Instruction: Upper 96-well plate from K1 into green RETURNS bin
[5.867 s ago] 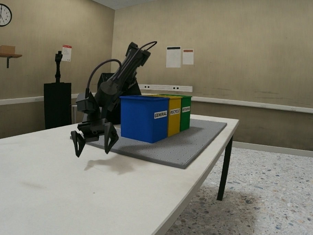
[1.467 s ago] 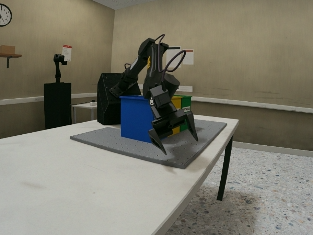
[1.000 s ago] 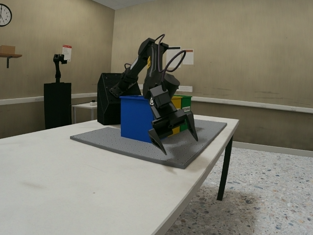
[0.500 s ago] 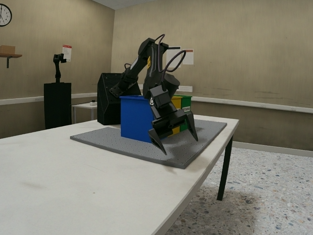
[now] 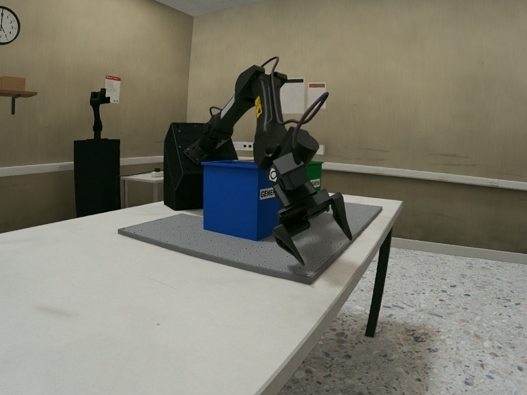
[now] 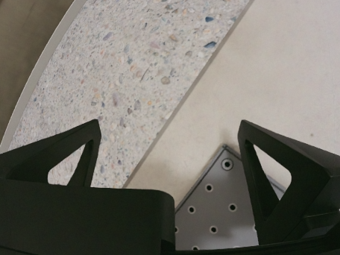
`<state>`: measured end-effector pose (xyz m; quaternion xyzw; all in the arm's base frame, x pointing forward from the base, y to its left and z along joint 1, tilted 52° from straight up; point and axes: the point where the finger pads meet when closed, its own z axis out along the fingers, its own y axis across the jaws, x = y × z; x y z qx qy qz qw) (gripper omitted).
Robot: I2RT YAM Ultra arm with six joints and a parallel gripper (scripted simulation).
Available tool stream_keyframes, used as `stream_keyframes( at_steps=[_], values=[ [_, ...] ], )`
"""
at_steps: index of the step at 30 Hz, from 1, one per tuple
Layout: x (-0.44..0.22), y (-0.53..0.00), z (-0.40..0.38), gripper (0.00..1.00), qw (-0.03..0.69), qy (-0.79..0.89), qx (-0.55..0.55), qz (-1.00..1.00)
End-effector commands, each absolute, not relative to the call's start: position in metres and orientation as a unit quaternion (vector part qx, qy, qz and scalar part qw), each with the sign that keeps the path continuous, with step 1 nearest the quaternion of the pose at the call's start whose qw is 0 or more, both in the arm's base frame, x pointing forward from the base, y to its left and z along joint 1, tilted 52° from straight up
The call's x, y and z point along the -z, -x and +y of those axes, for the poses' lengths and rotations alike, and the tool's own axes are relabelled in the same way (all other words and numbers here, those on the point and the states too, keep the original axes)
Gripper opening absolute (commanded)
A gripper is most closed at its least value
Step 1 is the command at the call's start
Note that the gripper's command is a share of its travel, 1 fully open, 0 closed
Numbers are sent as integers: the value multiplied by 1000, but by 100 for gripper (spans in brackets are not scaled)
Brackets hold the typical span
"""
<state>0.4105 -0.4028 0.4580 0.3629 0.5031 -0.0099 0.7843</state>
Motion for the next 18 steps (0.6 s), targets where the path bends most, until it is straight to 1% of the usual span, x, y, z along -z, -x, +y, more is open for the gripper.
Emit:
stream_keyframes(
  at_steps=[1,3,9,10,14,18],
  values=[
    [-499,-403,-381,100,804,-345,19,484],
    [-480,-412,-377,100,796,-353,17,492],
    [-493,-413,-363,100,816,-296,20,496],
    [-515,-415,-350,100,828,-281,17,485],
    [-525,-416,-337,100,828,-288,21,480],
    [-523,-410,-346,100,826,-294,29,479]
  ],
)
